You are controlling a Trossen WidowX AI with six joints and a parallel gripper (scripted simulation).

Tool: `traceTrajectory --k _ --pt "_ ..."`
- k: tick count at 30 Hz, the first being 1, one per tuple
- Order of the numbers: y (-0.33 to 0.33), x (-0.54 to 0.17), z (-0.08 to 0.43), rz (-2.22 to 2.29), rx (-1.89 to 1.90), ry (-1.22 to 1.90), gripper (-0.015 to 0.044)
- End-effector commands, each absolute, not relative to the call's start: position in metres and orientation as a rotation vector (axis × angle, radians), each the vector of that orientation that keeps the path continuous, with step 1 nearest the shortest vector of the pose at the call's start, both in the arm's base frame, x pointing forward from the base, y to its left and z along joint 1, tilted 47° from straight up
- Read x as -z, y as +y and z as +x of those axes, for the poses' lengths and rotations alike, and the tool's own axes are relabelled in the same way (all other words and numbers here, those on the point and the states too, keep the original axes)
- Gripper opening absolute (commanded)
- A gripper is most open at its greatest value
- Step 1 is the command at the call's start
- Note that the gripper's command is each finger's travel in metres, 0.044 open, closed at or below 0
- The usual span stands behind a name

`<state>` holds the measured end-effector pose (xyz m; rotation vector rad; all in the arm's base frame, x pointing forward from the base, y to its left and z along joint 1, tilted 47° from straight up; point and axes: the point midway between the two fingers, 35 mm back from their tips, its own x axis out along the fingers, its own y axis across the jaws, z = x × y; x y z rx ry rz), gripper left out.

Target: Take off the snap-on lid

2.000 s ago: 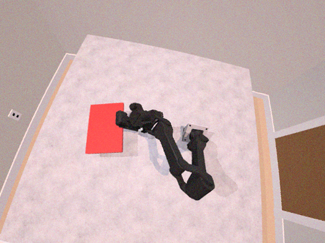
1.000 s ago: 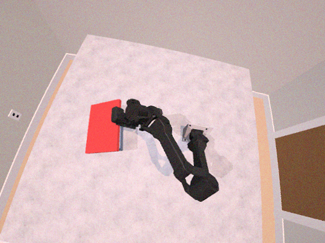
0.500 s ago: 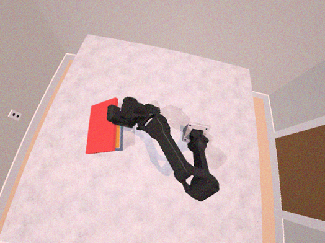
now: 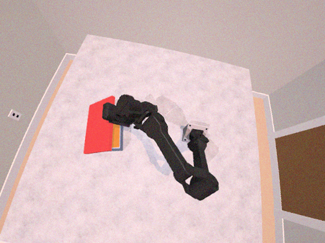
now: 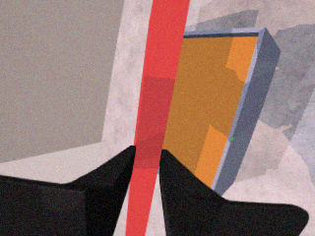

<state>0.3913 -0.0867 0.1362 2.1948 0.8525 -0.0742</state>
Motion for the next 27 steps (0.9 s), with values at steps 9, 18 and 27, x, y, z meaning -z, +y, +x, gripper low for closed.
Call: traceTrajectory --k 9,18,27 --pt "-0.103 -0.149 0.392 2.190 0.070 0.840 0.0000" --pt "-0.111 -0.157 0.391 2.190 0.070 0.840 0.0000" --pt "-0.119 -0.165 0.390 2.190 0.071 0.840 0.0000"
